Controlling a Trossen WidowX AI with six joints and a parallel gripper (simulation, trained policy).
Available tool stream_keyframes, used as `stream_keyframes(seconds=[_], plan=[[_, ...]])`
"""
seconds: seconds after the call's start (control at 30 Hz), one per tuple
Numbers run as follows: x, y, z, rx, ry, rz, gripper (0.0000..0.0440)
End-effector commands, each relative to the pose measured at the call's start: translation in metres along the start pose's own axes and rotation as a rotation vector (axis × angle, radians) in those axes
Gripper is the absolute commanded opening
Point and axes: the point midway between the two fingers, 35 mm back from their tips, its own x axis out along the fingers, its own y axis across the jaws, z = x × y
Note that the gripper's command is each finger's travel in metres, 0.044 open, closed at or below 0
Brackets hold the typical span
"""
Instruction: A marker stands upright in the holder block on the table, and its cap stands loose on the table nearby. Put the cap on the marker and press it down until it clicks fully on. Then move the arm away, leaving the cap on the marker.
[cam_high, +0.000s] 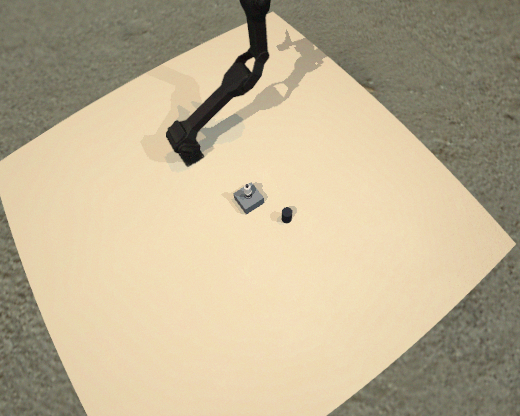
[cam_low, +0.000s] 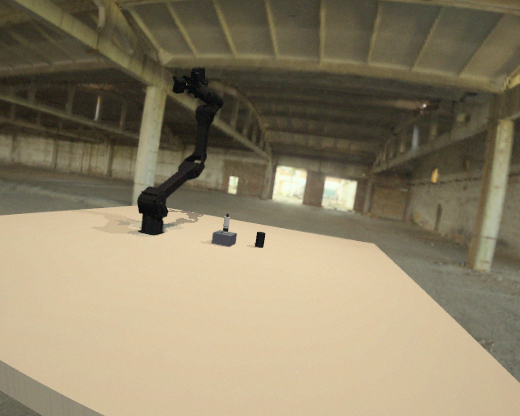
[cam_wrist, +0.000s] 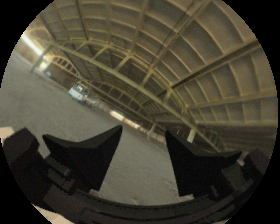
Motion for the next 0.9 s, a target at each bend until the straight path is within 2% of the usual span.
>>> stream_keyframes(seconds=[0.0, 0.37, 0.87], plan=[[0.007, 0.013, 0.011, -0.011, -0.042, 0.033, 0.0306], [0.020, 0.039, 0.029, -0.027, -0.126, 0.110, 0.0319], [0.030, 0.077, 0.053, -0.041, -0.234, 0.217, 0.0310]])
